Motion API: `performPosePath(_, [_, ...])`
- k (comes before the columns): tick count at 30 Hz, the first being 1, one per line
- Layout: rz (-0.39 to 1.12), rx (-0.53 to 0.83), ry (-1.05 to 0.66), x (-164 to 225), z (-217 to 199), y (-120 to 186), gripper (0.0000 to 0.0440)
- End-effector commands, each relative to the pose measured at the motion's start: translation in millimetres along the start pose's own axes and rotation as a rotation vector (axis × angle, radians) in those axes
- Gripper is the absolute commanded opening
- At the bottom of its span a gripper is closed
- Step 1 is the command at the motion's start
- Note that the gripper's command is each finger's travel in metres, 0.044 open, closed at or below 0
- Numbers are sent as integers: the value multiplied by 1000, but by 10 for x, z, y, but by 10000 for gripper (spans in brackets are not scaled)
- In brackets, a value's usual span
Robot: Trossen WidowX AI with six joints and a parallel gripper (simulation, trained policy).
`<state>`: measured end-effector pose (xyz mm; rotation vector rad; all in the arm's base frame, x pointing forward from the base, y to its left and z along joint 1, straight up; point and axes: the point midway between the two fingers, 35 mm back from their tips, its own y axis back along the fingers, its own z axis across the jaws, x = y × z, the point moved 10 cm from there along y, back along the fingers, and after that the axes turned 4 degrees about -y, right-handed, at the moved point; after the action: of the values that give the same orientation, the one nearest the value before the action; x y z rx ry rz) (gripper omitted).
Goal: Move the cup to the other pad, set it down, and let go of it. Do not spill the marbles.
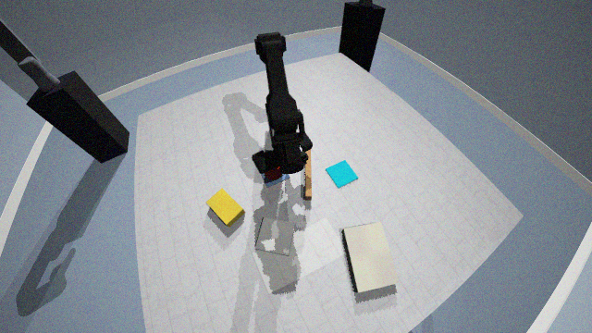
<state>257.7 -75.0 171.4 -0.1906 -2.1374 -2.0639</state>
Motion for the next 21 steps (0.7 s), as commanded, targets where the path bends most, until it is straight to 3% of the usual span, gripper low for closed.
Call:
performPosePath(1, [3,-11,50,-3,-6,-81,181])
performPosePath(7, [6,-11,147,0,-28,-161,38])
performPosePath(9, [1,-9,176,2,-31,-152,8])
performPosePath(21, [-62,4,324,7,-9,66,0])
